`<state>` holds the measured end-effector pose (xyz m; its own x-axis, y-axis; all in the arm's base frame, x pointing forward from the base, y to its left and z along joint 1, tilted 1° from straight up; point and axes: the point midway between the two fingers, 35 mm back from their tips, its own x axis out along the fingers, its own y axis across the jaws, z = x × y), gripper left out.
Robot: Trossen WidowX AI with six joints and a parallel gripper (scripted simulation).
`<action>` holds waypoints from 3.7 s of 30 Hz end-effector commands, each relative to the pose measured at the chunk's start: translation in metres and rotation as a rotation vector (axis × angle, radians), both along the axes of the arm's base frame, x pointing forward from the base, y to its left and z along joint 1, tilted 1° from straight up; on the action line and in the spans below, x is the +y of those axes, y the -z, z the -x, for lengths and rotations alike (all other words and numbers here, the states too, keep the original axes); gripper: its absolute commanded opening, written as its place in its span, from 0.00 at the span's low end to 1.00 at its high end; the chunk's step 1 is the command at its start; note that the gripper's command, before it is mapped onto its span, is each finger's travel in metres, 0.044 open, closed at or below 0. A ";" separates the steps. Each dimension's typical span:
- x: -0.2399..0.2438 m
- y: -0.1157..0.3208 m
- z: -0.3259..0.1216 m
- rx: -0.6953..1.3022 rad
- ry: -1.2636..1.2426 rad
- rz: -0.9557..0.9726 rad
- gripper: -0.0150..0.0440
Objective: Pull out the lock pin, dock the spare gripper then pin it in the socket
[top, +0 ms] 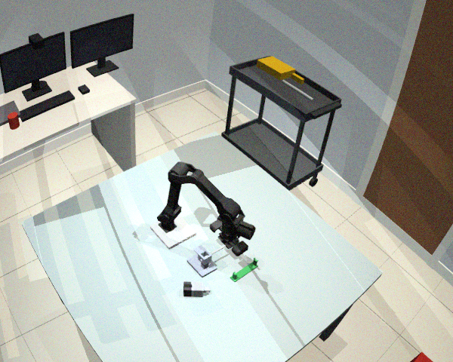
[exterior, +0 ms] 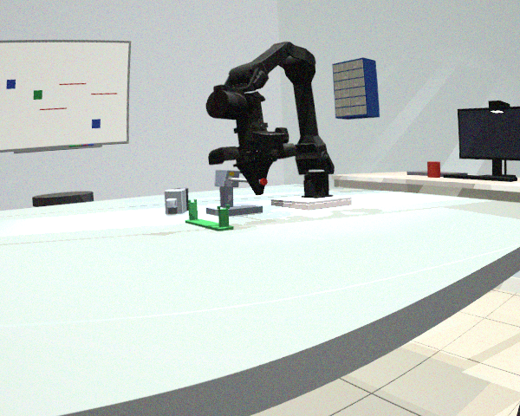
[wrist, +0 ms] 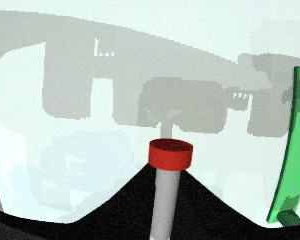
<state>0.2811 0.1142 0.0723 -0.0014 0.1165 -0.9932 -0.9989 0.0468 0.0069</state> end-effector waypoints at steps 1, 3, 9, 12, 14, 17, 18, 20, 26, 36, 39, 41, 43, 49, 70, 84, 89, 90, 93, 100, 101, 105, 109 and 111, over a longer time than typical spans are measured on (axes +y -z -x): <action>0.004 -0.003 -0.002 -0.003 0.003 -0.007 0.25; 0.006 -0.003 -0.002 -0.001 0.003 -0.007 0.25; 0.009 -0.003 -0.003 0.003 0.003 -0.006 0.25; 0.011 -0.003 -0.003 0.006 0.003 -0.005 0.25; 0.012 -0.003 -0.003 0.008 0.003 -0.005 0.25; 0.013 -0.003 -0.003 0.010 0.003 -0.005 0.25; 0.014 -0.003 -0.003 0.011 0.003 -0.005 0.25; 0.015 -0.003 -0.003 0.012 0.003 -0.004 0.25; 0.019 -0.003 -0.003 0.017 0.004 -0.004 0.25; 0.024 -0.004 -0.003 0.025 0.004 -0.002 0.25; 0.026 -0.004 -0.003 0.027 0.004 -0.002 0.25; 0.027 -0.004 -0.003 0.028 0.004 -0.002 0.25; 0.028 -0.005 -0.004 0.031 0.004 -0.001 0.25; 0.031 -0.006 -0.004 0.035 0.004 -0.001 0.25; 0.044 -0.009 -0.004 0.050 0.004 0.002 0.25; 0.045 -0.017 -0.002 0.060 0.001 0.010 0.25; 0.044 -0.024 0.001 0.072 -0.001 0.017 0.25; 0.044 -0.025 0.001 0.074 -0.001 0.018 0.25; 0.043 -0.029 0.002 0.080 -0.001 0.021 0.25; 0.042 -0.029 0.006 0.096 -0.002 0.029 0.27; 0.042 -0.029 0.006 0.096 -0.002 0.029 0.26; 0.042 -0.029 0.006 0.096 -0.002 0.029 0.25; 0.045 -0.031 -0.001 0.100 -0.009 0.023 0.25; 0.048 -0.032 -0.006 0.103 -0.013 0.019 0.25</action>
<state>0.2795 0.1577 0.1007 -0.1074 0.0845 -0.9906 -0.9928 0.0448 0.1114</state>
